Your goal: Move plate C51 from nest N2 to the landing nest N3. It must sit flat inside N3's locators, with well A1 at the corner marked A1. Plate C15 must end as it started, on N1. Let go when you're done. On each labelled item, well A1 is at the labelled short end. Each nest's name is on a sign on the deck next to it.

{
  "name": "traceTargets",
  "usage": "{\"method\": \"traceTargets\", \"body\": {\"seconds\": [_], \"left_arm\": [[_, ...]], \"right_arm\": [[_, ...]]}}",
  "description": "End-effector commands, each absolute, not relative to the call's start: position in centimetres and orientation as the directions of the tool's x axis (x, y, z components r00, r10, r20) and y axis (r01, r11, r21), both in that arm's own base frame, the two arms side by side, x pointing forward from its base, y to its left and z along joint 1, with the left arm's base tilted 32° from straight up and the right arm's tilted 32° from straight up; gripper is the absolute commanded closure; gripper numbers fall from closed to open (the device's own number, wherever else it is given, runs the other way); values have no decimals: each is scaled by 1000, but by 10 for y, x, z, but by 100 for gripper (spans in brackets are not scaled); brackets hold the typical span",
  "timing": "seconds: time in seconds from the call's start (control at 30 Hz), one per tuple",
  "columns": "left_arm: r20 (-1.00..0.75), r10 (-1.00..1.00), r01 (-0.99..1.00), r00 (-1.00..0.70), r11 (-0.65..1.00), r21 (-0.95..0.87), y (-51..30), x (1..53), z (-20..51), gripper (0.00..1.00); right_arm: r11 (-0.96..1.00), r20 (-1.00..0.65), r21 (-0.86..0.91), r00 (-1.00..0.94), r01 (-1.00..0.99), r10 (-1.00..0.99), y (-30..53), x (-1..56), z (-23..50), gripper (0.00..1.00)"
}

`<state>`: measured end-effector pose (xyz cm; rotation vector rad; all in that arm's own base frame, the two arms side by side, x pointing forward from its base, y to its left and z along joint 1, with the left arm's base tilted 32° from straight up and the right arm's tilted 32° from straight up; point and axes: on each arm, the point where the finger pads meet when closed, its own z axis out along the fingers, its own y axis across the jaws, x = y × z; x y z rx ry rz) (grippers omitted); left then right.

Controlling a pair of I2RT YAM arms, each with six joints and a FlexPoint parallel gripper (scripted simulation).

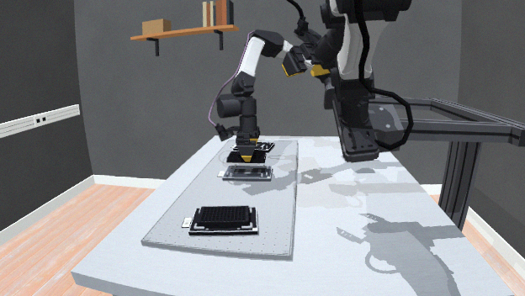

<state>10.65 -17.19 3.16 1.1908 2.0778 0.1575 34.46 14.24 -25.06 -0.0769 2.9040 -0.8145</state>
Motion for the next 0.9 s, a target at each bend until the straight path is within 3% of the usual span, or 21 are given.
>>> {"method": "traceTargets", "body": {"seconds": [0.0, 0.87], "left_arm": [[-495, 809, 689, -316, 554, 466, -145, 100, 33, 0], [-516, 797, 700, -312, 560, 442, -152, 98, 36, 0]], "right_arm": [[846, -96, -533, -992, -15, -78, 139, 343, -255, 26], [853, -108, -523, -991, -8, -76, 131, 348, -261, 26]]}}
